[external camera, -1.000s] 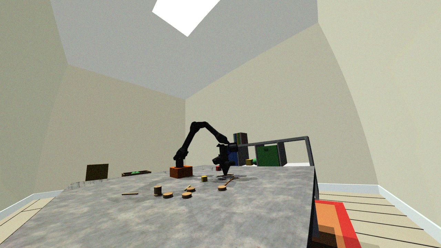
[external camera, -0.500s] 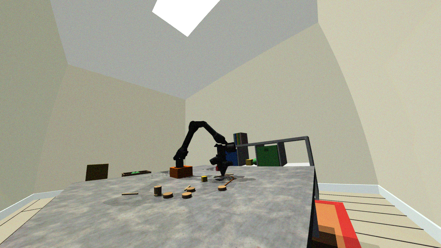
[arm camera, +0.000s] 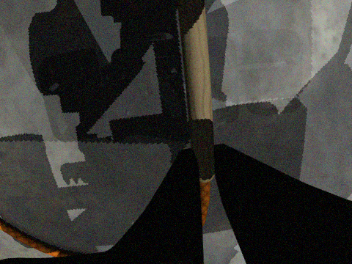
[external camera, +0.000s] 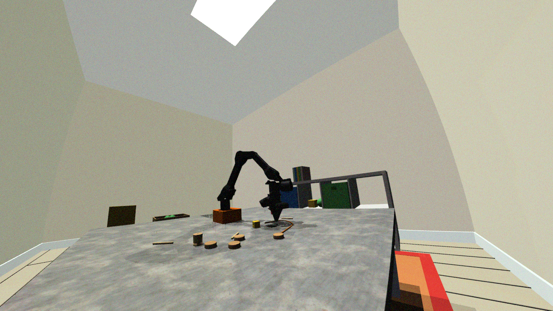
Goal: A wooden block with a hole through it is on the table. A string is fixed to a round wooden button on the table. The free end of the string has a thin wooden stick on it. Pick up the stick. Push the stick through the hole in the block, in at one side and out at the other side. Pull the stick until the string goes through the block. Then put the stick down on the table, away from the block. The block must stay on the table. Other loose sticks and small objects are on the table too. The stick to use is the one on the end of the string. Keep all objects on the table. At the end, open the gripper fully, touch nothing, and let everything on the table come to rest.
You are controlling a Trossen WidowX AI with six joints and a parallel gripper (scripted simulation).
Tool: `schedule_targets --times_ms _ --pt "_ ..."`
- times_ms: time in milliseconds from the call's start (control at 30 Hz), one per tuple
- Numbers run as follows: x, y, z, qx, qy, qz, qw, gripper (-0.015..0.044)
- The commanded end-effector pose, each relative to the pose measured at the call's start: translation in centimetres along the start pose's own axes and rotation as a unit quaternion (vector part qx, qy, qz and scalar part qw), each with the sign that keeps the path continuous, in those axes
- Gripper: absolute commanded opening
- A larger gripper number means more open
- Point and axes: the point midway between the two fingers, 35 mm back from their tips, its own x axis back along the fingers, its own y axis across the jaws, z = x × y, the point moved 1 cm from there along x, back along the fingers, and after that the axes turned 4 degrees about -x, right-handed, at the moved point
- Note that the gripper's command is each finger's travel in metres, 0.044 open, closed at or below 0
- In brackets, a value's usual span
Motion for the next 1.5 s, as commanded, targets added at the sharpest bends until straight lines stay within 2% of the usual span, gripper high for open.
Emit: schedule_targets --times_ms 0,1467 --pt "0.2 0.0 -0.6 0.001 0.004 0.0 1.0 0.0" --pt "0.1 0.0 -5.6 0.001 0.006 0.0 1.0 0.0"
